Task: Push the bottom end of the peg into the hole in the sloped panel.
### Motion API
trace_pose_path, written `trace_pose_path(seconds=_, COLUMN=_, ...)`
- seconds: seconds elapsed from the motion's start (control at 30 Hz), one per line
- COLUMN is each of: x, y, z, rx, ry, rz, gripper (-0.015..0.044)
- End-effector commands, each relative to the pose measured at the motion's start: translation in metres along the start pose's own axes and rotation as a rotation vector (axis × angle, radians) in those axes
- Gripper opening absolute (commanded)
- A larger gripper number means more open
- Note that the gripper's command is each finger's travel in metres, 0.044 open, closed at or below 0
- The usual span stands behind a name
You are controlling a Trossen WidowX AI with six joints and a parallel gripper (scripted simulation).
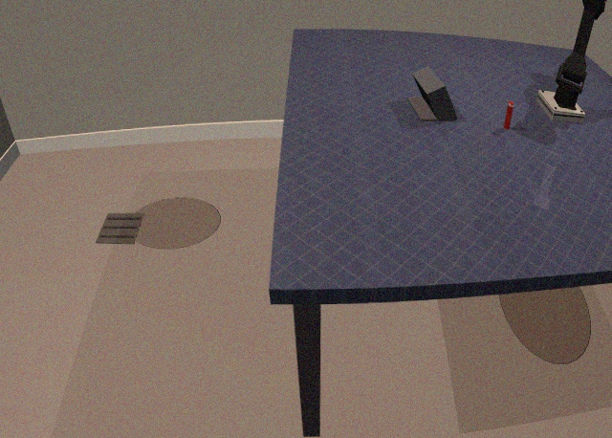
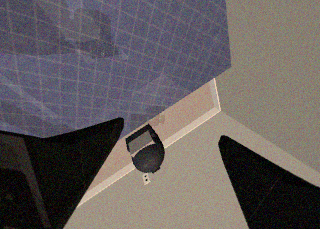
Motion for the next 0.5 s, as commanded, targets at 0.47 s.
trace_pose_path(seconds=0.47, x=-0.01, y=0.036, z=0.074, rx=-0.276, ry=-0.121, rz=0.026, gripper=0.044)
Point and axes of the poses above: the point midway between the two fingers, 35 mm back from their tips, its own x axis out along the fingers, its own y axis across the jaws, z = x × y, the point moved 8 cm from there along -x, back along the fingers, and after that the axes turned 14 degrees about x, right-handed, at the moved point
